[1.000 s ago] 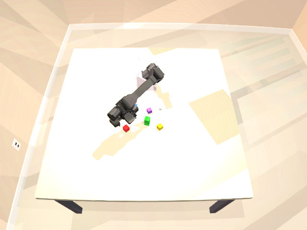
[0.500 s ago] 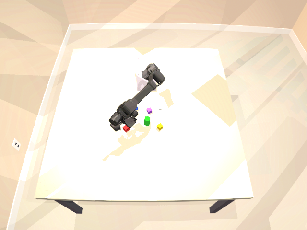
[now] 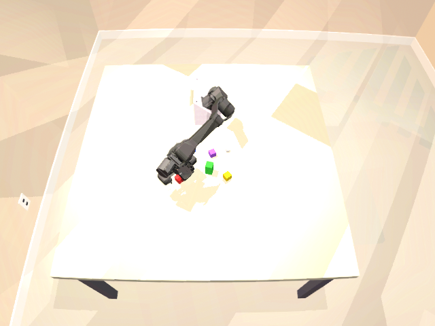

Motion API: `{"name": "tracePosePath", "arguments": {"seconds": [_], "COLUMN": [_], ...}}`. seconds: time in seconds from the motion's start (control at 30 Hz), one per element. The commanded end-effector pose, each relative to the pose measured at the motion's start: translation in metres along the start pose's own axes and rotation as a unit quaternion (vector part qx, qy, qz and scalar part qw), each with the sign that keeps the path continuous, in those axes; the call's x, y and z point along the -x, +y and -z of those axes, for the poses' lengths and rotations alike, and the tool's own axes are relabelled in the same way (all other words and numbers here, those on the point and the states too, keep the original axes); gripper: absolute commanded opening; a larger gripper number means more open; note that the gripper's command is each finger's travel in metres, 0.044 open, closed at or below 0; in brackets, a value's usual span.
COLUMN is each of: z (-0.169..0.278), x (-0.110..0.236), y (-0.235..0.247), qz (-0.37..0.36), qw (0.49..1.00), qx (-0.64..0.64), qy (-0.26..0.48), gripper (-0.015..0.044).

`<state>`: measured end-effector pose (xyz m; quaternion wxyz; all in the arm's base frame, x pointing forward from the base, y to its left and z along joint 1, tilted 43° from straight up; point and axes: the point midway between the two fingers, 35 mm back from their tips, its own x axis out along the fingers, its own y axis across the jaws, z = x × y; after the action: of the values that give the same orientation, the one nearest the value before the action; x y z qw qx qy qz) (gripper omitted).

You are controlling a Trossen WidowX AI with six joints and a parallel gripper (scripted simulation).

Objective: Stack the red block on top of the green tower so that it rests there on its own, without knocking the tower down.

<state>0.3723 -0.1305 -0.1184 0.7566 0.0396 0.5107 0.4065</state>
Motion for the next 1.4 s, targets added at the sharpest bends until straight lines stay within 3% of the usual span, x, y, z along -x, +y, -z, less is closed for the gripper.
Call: {"name": "tracePosePath", "arguments": {"seconds": [0.0,0.8,1.17,1.37], "z": [0.001,0.001,0.001,0.001], "x": [-0.009,-0.022,-0.022,-0.022], "y": [0.002,0.003,0.003,0.003], "qz": [-0.004,-0.005,-0.005,-0.005], "qw": [1.0,1.0,1.0,1.0], "qx": [-0.003,-0.003,-0.003,-0.003], "qy": [0.0,0.0,0.0,0.0], "gripper": [0.044,0.044,0.0151,0.0111]}}
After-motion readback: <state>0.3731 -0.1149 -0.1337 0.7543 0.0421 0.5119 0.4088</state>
